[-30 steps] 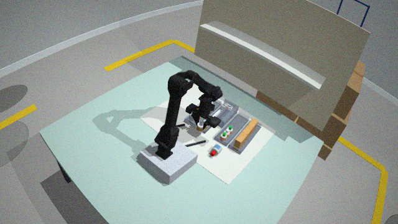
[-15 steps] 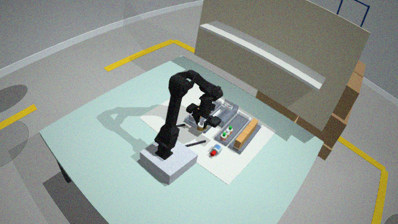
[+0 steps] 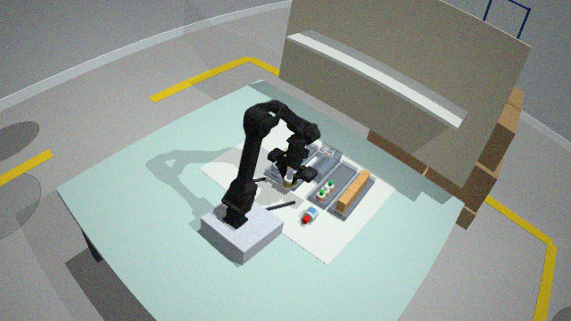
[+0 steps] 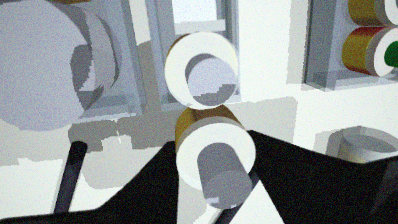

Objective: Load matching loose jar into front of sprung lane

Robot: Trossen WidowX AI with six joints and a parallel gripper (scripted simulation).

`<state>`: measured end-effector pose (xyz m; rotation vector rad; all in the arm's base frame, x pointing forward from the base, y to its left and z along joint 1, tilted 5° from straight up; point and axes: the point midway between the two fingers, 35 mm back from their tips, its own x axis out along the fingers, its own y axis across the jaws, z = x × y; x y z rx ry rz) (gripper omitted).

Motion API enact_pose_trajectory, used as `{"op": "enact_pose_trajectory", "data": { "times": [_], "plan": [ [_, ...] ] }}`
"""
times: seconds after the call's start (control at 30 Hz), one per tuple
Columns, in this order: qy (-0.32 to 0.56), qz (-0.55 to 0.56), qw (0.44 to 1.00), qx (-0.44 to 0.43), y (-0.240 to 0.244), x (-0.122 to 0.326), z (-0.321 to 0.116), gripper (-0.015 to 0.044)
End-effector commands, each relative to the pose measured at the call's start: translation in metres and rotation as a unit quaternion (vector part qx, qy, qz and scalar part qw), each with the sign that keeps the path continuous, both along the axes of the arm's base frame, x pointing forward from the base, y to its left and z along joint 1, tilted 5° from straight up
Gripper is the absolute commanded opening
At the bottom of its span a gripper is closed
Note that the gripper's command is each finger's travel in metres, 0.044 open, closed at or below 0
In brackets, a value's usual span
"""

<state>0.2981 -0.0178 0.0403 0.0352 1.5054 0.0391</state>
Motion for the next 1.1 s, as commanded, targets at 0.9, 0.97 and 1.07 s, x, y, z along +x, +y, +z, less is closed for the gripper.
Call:
{"op": "enact_pose_trajectory", "data": {
  "times": [0.9,0.97,1.07],
  "plan": [
    [-0.013,0.000,1.000,0.001,0.000,0.020,0.005,0.0000],
    [-0.013,0.000,1.000,0.001,0.000,0.021,0.005,0.0000],
    [-0.013,0.000,1.000,0.001,0.000,0.022,0.006,0.0000]
  ]
}}
